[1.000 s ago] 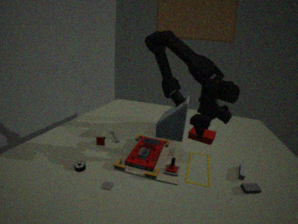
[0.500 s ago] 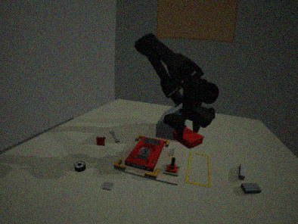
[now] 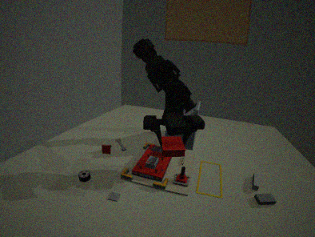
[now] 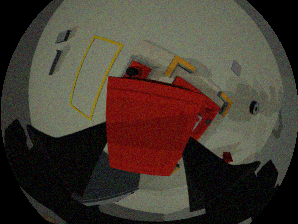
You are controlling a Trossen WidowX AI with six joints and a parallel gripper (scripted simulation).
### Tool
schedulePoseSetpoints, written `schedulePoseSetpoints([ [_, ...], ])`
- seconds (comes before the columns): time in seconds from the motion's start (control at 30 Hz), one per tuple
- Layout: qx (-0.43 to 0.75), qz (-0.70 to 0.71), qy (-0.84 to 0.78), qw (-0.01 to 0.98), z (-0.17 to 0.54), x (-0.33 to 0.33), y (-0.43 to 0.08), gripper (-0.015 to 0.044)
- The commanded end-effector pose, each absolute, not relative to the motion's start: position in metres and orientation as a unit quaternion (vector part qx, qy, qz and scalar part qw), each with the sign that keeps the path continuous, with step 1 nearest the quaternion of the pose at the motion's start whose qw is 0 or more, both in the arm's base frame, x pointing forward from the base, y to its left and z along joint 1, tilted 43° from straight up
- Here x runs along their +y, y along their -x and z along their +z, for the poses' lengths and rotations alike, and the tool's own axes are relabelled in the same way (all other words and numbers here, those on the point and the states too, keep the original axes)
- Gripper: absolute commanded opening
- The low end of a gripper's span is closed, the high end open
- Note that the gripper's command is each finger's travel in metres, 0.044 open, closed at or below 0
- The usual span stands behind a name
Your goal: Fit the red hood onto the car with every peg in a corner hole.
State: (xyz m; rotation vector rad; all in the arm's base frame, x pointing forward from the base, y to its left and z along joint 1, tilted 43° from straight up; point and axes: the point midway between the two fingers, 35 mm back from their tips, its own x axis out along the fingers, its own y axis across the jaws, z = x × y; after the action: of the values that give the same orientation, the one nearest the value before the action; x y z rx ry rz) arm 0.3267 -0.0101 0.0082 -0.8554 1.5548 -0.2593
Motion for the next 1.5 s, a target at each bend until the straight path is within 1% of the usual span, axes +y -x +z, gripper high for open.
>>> schedulePoseSetpoints([
  [0.0,0.664,-0.167,0.333,0.648,0.028,-0.030,-0.335,0.0000],
  [0.17,0.647,-0.228,0.288,0.669,0.049,-0.054,-0.340,0.0000],
  [0.33,0.644,-0.236,0.281,0.671,0.052,-0.058,-0.340,0.0000],
  [0.53,0.644,-0.236,0.281,0.671,0.042,-0.063,-0.340,0.0000],
  [0.8,0.645,-0.237,0.282,0.670,0.016,-0.091,-0.341,0.0000],
  [1.47,0.645,-0.237,0.282,0.670,0.015,-0.092,-0.340,0.0000],
])
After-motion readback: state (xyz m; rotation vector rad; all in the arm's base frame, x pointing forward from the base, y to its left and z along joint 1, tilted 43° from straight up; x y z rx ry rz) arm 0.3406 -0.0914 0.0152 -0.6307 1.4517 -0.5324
